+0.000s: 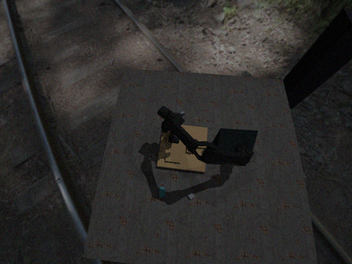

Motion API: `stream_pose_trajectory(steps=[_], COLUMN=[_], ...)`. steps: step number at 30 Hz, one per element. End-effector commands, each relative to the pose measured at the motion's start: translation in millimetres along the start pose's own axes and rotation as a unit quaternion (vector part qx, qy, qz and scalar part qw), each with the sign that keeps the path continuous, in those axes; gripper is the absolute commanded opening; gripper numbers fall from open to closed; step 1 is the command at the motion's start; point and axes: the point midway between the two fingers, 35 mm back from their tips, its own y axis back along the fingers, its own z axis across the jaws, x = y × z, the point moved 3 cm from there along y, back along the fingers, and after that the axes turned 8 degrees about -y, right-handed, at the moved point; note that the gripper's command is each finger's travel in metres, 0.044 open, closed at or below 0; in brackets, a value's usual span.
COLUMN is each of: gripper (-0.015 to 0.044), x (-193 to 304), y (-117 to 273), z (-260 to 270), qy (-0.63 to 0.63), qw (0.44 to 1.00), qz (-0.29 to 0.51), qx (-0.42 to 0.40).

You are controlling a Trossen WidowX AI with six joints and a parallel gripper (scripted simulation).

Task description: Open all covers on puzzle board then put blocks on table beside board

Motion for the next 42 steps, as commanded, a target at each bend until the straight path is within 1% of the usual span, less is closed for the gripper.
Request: stream_pose_trajectory(steps=[1, 12, 15, 29, 42], gripper=[0.0, 0.0, 0.0, 0.0, 0.0], x=[-0.5, -2.1, 3.7, 65.6, 133.5], y=[5.0, 19.5, 18.3, 34.8, 36.5], z=[-1.1, -0.3, 3.7, 30.2, 50.4], qy=[0.0, 0.0, 0.0, -0.001, 0.002], qw=[1.0, 1.0, 1.0, 1.0, 1.0], qz=[0.002, 0.002, 0.0, 0.002, 0.006], qx=[0.001, 0.001, 0.0, 0.001, 0.003])
